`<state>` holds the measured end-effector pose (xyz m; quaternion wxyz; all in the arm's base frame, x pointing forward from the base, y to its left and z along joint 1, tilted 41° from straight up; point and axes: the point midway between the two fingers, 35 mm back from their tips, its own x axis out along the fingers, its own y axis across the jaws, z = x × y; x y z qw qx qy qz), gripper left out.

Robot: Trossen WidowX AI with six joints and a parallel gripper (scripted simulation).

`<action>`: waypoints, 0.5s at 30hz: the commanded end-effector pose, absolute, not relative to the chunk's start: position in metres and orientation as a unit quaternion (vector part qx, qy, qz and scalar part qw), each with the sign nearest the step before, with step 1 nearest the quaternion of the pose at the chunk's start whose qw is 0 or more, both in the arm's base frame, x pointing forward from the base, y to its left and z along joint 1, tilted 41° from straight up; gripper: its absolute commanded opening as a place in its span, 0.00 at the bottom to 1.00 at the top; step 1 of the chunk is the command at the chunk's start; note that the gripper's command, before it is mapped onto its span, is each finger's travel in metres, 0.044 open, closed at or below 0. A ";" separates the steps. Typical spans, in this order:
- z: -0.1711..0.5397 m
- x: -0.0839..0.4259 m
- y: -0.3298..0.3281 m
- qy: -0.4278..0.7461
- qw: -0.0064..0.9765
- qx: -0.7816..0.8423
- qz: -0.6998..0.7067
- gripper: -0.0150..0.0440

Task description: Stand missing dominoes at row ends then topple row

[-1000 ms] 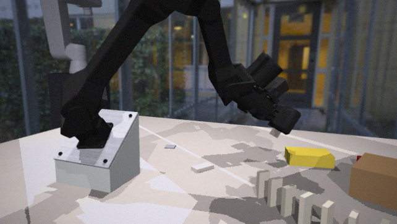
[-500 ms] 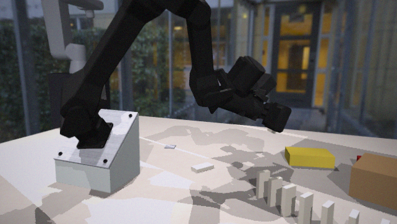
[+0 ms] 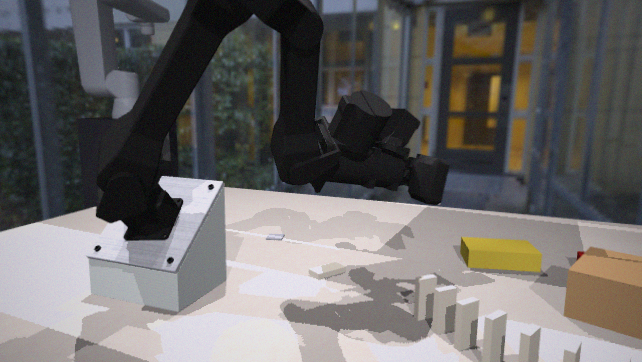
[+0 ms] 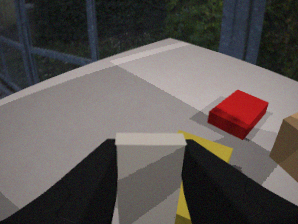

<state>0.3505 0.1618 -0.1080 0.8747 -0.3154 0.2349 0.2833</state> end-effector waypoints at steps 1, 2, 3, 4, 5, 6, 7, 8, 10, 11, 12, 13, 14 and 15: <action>-0.092 0.345 0.159 0.202 0.879 -0.321 0.287 0.44; -0.089 0.343 0.159 0.197 0.880 -0.322 0.288 0.44; -0.087 0.342 0.158 0.193 0.881 -0.323 0.288 0.44; -0.087 0.342 0.158 0.192 0.881 -0.323 0.288 0.44; -0.087 0.342 0.158 0.192 0.881 -0.323 0.288 0.44; -0.087 0.342 0.158 0.192 0.881 -0.323 0.288 0.44; -0.087 0.342 0.158 0.192 0.881 -0.323 0.288 0.44; -0.087 0.342 0.158 0.192 0.881 -0.323 0.288 0.44; -0.087 0.342 0.158 0.192 0.881 -0.323 0.288 0.44; -0.087 0.342 0.158 0.192 0.881 -0.323 0.288 0.44; -0.087 0.342 0.158 0.192 0.881 -0.323 0.288 0.44; -0.087 0.342 0.158 0.192 0.881 -0.323 0.288 0.44; -0.087 0.342 0.158 0.192 0.881 -0.323 0.288 0.44; -0.087 0.342 0.158 0.192 0.881 -0.323 0.288 0.44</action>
